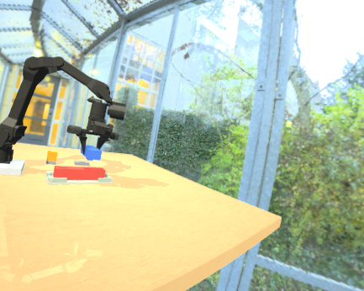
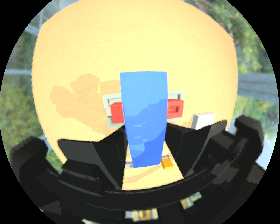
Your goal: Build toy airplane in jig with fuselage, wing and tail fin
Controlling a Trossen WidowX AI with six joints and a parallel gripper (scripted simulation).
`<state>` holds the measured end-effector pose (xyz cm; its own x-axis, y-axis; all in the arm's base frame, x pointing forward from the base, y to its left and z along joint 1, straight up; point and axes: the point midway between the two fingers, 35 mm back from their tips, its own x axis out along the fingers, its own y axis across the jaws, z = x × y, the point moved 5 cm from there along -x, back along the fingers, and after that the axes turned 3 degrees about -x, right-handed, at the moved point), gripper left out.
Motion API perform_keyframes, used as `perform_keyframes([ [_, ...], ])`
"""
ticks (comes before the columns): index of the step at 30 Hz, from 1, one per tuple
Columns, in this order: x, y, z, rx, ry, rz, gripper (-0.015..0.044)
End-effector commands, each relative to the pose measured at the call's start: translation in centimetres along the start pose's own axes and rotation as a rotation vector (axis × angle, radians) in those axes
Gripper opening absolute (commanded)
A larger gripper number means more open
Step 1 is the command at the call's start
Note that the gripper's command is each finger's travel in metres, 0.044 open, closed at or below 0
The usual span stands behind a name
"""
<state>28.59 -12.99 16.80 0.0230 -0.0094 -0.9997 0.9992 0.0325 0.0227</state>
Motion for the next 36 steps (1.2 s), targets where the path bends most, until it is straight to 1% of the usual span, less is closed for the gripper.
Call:
perform_keyframes([
  [1,0.0,0.0,0.0,0.006,-0.003,0.001,0.0195],
  [6,0.1,0.0,0.0,0.006,-0.003,0.001,0.0195],
  [33,4.0,0.0,0.1,0.006,-0.003,0.001,0.0195],
  [36,3.8,0.0,0.1,0.002,-0.001,0.001,0.0175],
])
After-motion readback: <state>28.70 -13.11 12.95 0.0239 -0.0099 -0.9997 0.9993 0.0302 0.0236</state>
